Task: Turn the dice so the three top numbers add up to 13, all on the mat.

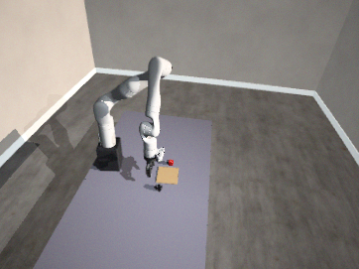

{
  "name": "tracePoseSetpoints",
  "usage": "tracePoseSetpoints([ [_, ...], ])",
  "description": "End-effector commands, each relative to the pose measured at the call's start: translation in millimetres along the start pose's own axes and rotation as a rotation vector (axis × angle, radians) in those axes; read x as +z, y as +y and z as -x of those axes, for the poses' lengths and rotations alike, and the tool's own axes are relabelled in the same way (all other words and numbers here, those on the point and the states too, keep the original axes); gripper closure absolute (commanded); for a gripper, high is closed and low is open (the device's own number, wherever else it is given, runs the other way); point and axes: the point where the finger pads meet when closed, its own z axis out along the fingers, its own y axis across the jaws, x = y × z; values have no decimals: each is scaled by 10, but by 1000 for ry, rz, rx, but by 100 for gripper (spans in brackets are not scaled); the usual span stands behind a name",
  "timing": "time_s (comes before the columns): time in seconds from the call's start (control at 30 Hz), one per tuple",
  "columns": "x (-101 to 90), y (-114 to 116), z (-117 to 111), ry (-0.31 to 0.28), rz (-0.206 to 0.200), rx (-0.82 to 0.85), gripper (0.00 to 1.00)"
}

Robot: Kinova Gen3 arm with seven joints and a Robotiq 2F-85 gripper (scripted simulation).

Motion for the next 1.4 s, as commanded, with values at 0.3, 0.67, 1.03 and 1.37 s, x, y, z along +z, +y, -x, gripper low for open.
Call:
tracePoseSetpoints([
  [0.3,99,1,-6,1,0,0,0],
  [0.67,348,1,-11,1,0,0,0],
  [1.03,617,0,-16,1,0,0,0],
  [1.37,885,0,-22,1,0,0,0],
])
